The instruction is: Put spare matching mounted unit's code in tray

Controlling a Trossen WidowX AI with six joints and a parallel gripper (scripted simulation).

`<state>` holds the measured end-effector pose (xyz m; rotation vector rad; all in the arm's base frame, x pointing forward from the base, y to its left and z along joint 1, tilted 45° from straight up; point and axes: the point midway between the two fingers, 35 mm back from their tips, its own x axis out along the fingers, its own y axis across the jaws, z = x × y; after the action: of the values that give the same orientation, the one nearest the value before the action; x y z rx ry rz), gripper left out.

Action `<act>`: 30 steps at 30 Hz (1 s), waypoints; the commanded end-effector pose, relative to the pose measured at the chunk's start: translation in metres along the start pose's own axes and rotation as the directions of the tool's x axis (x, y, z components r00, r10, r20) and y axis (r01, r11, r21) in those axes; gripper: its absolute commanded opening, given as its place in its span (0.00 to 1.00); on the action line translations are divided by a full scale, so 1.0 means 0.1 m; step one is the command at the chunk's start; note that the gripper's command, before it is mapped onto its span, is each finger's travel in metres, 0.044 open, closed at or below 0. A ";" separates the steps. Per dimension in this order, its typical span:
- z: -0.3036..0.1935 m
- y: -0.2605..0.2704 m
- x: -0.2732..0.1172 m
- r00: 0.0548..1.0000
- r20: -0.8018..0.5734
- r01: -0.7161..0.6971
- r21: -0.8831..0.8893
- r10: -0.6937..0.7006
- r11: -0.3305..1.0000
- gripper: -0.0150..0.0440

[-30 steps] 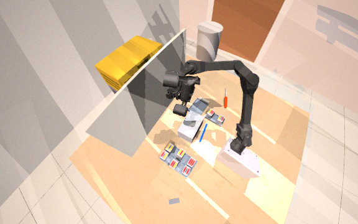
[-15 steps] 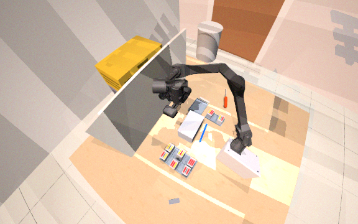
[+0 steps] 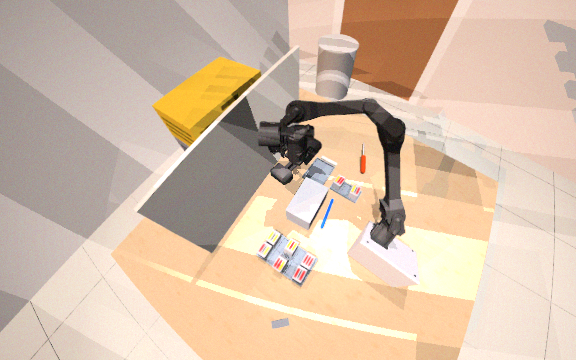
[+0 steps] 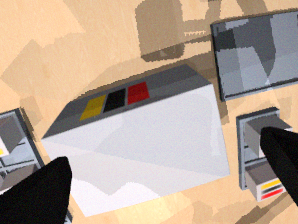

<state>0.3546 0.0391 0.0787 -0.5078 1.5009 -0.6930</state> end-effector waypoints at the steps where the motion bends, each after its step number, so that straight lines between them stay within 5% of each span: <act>1: -0.18 -0.46 0.02 1.000 0.009 -0.010 0.243 0.008 0.970 1.00; 8: -0.76 -1.14 0.20 1.000 0.010 -0.012 0.665 0.007 0.746 1.00; 18: -1.72 -1.61 0.60 1.000 0.007 -0.004 0.982 -0.014 0.191 1.00; 24: -1.74 -1.61 0.61 1.000 0.007 -0.004 0.984 -0.015 0.180 1.00; 30: -1.73 -1.61 0.90 1.000 0.008 -0.005 0.984 -0.013 0.180 0.76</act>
<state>0.1644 -0.1075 0.1310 0.5526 0.7019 -1.4885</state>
